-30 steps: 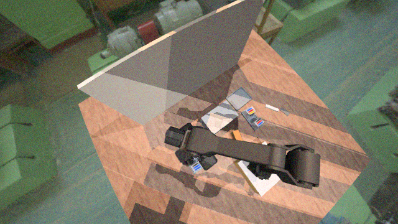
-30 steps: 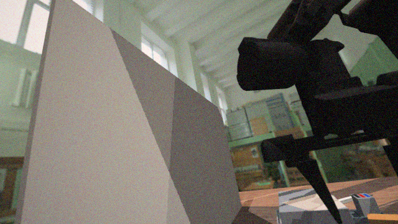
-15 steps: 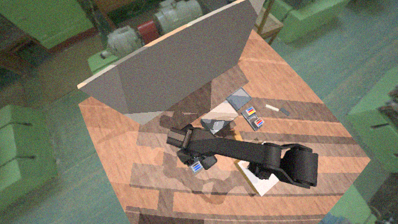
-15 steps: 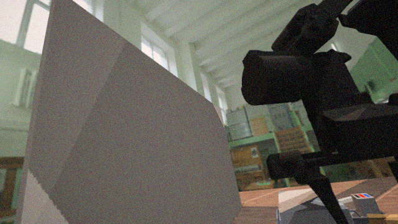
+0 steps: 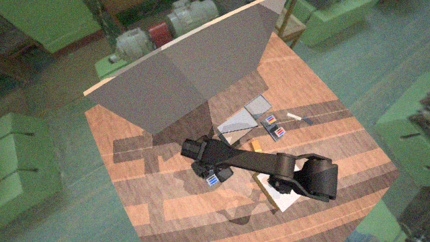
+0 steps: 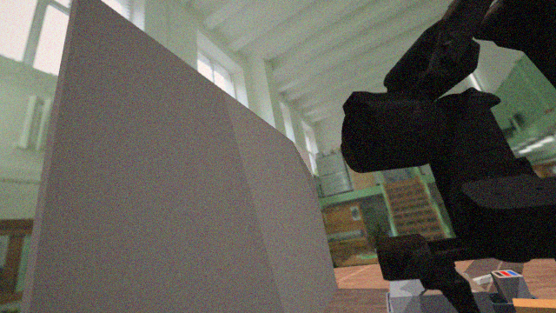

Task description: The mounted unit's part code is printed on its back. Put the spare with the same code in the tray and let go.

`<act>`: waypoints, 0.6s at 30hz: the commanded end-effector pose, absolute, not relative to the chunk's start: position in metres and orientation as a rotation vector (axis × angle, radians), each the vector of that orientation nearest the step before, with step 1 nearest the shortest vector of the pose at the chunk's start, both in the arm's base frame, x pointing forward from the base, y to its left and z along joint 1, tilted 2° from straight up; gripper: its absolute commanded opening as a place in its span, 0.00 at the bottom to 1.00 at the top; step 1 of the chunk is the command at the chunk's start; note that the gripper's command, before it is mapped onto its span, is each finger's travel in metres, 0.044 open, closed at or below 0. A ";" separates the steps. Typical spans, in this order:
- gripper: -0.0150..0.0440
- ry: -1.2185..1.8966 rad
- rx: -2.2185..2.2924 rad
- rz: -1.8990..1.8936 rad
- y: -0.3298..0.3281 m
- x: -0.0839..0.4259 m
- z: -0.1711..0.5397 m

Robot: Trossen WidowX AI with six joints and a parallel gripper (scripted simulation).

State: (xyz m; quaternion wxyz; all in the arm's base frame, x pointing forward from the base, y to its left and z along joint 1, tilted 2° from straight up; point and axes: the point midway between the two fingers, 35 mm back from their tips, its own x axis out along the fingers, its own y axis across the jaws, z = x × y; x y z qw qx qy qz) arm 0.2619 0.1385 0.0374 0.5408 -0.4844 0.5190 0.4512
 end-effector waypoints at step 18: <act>0.76 1.243 -1.156 1.077 0.136 0.262 -0.002</act>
